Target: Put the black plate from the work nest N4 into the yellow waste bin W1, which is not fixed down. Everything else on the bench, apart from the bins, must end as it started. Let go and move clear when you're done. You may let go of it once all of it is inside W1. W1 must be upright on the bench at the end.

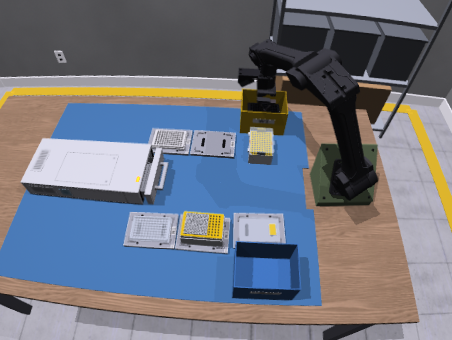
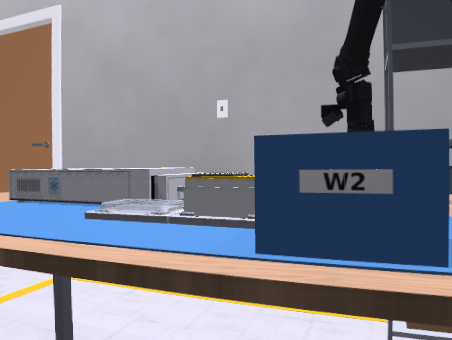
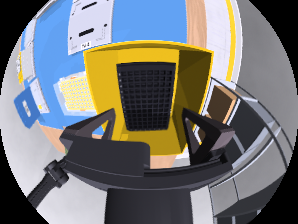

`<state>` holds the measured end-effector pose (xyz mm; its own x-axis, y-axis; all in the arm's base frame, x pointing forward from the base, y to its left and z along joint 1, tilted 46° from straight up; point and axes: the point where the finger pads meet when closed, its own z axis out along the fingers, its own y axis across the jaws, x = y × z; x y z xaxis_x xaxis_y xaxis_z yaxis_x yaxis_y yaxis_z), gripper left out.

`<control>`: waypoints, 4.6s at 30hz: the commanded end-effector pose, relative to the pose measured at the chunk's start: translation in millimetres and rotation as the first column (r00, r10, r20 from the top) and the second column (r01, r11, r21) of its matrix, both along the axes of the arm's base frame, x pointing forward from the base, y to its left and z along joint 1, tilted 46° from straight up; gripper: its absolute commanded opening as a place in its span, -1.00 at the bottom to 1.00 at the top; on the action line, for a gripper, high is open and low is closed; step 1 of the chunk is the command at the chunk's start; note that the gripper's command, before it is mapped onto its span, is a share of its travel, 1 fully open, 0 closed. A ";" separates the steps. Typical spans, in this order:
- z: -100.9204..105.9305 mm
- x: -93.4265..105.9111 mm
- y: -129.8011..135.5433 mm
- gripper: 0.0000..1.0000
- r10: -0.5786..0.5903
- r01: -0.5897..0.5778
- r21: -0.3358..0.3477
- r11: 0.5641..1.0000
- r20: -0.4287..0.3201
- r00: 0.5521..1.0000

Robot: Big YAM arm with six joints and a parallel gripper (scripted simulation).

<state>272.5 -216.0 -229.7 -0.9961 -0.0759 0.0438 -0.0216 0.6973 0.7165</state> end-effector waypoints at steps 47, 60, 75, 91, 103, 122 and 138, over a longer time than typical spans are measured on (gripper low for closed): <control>-7.2 4.8 -3.7 1.00 -0.006 0.006 -0.005 1.000 0.000 1.000; -7.2 4.8 -3.7 1.00 -0.006 0.006 -0.005 1.000 0.000 1.000; 22.7 17.2 -44.8 1.00 -0.011 0.013 -0.047 0.999 0.045 0.999; 36.7 18.1 -58.3 1.00 -0.011 0.013 -0.049 0.999 0.044 0.999; 35.4 16.6 -46.1 1.00 0.004 -0.002 -0.037 0.999 0.035 0.999; 35.4 16.6 -46.1 1.00 0.004 -0.002 -0.037 0.999 0.035 0.999; 49.3 15.9 -20.4 1.00 0.002 -0.002 -0.005 1.000 -0.001 1.000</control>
<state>273.2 -233.7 -202.7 -0.9958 -0.0724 0.0566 -0.0079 0.6807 0.7326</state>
